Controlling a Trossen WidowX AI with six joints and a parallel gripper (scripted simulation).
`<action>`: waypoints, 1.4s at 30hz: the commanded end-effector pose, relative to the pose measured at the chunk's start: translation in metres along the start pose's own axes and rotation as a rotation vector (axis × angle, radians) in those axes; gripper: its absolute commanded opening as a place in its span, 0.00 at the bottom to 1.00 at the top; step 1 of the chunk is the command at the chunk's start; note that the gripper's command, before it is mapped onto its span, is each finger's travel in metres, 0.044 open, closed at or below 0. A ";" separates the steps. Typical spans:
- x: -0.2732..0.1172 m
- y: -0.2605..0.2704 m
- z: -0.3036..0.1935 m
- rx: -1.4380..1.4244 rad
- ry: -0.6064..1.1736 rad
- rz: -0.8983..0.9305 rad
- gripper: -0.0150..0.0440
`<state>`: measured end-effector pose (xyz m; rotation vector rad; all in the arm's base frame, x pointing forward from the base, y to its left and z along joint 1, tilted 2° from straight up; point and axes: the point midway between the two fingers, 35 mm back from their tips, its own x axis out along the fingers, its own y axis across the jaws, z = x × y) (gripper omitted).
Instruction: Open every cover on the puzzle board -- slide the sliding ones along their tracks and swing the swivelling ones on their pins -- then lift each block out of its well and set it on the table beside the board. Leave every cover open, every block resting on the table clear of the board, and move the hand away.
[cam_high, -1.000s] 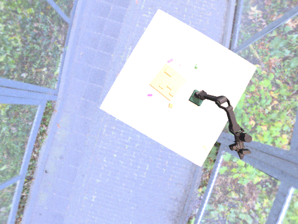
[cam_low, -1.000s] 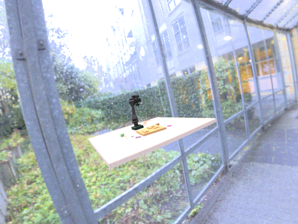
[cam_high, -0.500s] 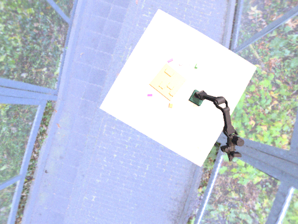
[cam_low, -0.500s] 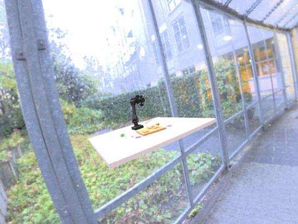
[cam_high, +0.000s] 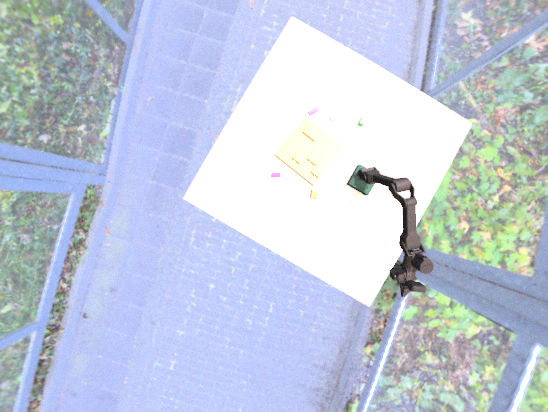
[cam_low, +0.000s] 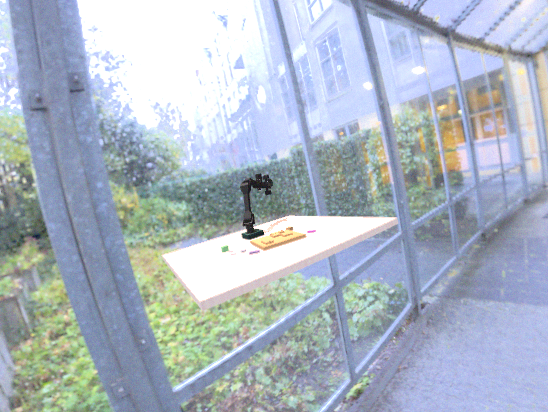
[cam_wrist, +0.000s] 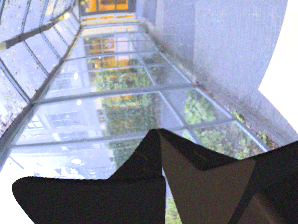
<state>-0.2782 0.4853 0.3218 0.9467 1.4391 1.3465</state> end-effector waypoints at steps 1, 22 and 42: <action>-0.002 0.004 0.019 -0.032 -0.016 -0.004 0.25; 0.000 -0.020 0.122 -0.149 -0.178 -0.112 0.25; -0.012 -0.055 0.221 -0.242 -0.305 -0.271 0.25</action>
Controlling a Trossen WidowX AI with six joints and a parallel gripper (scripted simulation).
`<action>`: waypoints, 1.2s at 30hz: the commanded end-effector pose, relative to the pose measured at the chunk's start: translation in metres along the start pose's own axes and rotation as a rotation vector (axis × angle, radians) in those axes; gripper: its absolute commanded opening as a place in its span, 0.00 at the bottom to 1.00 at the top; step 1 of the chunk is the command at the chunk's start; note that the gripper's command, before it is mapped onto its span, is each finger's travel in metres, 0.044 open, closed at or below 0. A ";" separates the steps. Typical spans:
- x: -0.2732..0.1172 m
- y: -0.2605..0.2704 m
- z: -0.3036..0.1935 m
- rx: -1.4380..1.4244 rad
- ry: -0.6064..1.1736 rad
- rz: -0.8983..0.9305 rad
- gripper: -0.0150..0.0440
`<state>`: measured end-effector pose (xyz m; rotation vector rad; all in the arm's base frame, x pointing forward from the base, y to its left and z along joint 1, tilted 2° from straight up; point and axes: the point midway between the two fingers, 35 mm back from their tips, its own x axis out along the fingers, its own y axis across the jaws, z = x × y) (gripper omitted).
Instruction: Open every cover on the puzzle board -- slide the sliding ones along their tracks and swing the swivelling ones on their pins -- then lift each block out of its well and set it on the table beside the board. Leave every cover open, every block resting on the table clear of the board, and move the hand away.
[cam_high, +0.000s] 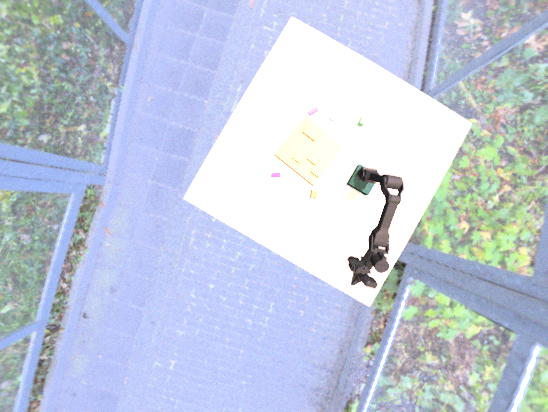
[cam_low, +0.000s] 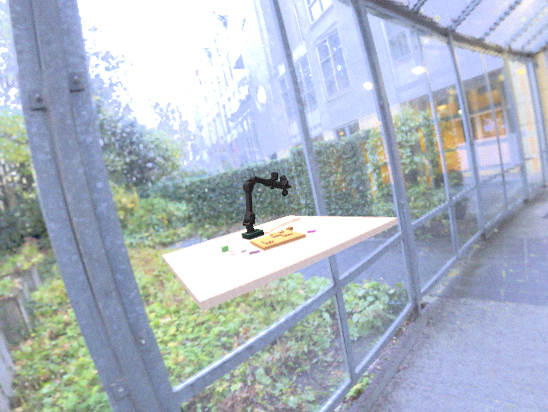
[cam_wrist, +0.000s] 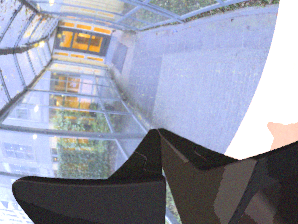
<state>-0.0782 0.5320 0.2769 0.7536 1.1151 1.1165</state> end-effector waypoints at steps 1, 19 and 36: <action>0.002 -0.012 0.020 -0.019 -0.022 -0.037 0.25; 0.006 -0.072 0.100 -0.075 -0.112 -0.225 0.25; -0.010 -0.132 0.167 -0.109 -0.158 -0.408 0.25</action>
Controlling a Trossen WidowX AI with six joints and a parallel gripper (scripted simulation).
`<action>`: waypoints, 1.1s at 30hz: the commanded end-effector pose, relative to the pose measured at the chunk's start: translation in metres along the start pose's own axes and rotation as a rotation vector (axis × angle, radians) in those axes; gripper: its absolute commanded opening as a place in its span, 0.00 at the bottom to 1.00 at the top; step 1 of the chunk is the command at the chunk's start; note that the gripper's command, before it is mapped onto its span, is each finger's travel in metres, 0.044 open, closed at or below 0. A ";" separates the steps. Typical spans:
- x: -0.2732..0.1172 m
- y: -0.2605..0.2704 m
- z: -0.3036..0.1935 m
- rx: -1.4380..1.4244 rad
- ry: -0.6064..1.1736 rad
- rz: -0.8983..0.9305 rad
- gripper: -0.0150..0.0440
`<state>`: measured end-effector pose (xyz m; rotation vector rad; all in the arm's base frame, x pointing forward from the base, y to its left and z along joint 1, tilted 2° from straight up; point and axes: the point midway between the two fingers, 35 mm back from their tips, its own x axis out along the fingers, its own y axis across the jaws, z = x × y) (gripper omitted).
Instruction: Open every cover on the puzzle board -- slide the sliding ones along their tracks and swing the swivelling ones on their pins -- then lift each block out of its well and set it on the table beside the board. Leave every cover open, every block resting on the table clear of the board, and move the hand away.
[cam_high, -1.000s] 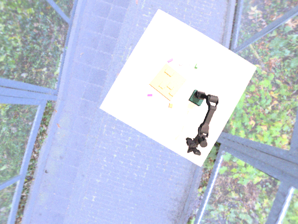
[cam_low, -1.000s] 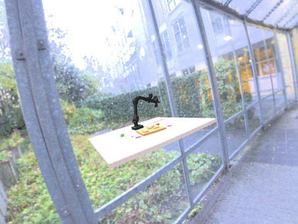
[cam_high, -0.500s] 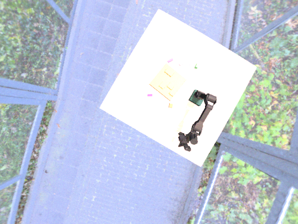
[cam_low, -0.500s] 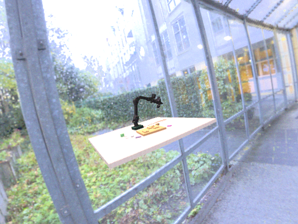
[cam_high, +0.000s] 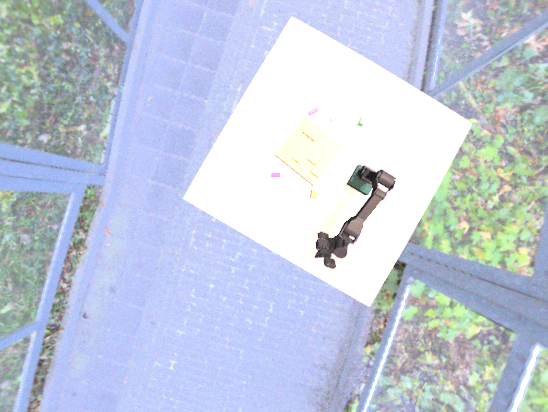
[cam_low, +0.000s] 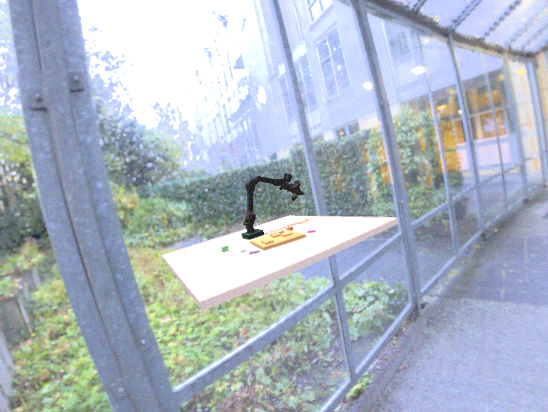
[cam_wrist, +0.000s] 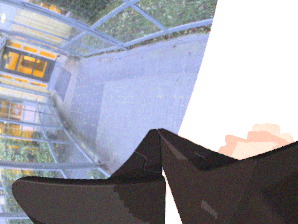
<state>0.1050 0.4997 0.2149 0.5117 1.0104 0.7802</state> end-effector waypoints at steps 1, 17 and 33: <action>0.001 -0.017 0.016 -0.007 -0.007 -0.044 0.25; 0.003 -0.088 0.070 -0.006 -0.032 -0.228 0.25; -0.010 -0.162 0.109 0.053 -0.032 -0.418 0.25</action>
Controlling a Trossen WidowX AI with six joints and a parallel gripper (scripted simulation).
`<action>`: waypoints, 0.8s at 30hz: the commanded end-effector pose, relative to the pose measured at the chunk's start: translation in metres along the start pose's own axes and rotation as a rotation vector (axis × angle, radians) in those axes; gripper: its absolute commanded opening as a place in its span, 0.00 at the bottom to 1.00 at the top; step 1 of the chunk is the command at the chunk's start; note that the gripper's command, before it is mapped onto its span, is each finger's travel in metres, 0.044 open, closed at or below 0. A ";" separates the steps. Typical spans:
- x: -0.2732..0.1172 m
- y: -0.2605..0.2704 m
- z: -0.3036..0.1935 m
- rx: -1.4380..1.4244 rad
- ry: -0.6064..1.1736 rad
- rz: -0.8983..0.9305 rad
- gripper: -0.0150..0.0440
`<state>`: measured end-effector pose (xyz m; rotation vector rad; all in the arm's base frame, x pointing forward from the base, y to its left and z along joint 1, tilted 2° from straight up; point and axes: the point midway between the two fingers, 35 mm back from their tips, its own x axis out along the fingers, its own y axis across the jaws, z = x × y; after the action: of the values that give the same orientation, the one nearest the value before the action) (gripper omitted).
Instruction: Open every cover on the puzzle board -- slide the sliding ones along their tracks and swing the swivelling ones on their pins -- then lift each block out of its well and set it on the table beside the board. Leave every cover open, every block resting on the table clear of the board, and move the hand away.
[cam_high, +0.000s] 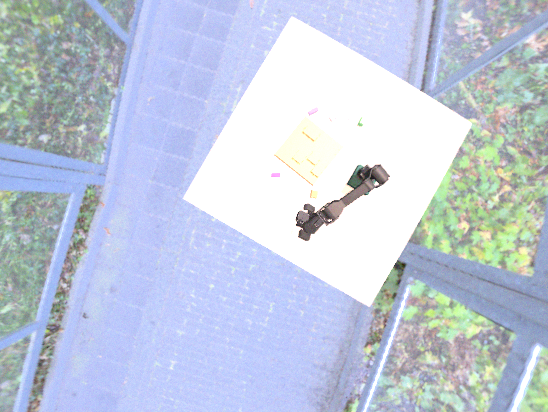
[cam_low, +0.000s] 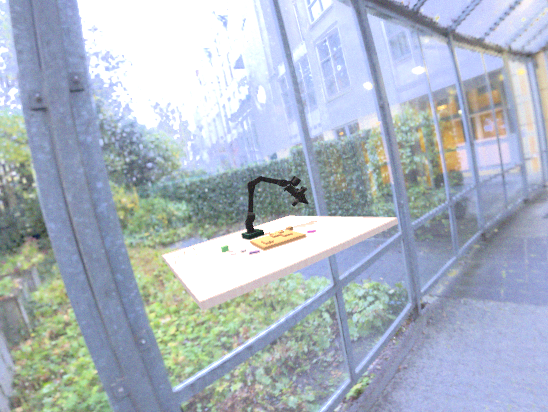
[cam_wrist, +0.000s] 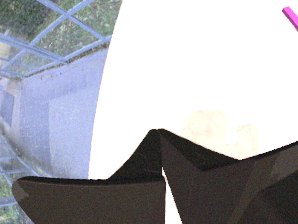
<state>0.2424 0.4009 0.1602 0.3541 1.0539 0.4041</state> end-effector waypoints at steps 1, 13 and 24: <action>0.002 -0.021 0.012 0.007 0.006 -0.044 0.25; 0.005 -0.080 0.044 0.027 0.029 -0.175 0.25; 0.001 -0.137 0.066 0.060 0.061 -0.290 0.25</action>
<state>0.3161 0.2925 0.1287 0.2495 1.1401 0.1525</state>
